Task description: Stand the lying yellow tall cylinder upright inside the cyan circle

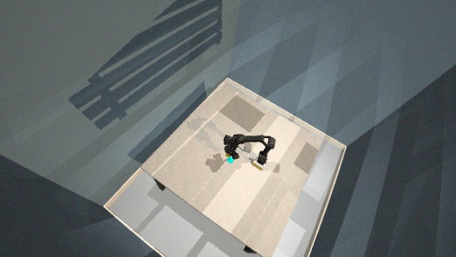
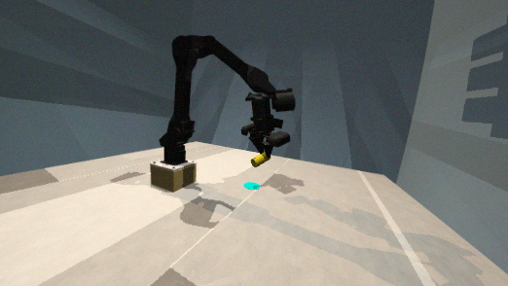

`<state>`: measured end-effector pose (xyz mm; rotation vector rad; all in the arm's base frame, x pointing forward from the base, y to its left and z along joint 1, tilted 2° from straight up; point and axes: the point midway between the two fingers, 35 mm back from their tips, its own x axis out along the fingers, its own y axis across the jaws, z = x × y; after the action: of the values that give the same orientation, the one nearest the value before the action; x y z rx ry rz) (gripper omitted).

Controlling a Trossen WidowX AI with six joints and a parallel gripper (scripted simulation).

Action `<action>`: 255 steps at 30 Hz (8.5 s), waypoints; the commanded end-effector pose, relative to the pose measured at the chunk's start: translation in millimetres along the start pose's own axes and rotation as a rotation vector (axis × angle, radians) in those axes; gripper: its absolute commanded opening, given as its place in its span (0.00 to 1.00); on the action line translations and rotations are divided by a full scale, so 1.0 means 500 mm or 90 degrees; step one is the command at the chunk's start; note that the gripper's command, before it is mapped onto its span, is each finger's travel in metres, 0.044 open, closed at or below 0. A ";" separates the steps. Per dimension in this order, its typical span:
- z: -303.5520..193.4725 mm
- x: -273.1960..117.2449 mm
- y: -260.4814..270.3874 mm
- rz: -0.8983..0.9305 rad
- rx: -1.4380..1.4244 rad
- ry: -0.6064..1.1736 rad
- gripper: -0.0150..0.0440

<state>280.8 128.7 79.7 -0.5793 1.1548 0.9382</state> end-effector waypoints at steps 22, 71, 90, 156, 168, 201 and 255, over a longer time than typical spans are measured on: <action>0.007 0.025 -0.023 0.015 0.039 -0.118 0.43; 0.004 0.031 -0.055 0.030 0.067 -0.334 0.43; -0.004 0.023 -0.059 0.033 0.063 -0.413 0.43; -0.063 -0.034 -0.020 0.038 -0.012 -0.647 0.43; -0.077 -0.046 -0.004 0.039 -0.035 -0.681 0.43; -0.103 -0.068 0.033 0.040 -0.083 -0.735 0.43; -0.153 0.085 0.020 0.067 -0.046 -0.728 0.43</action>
<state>239.7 85.7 21.0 0.0180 0.1141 1.1548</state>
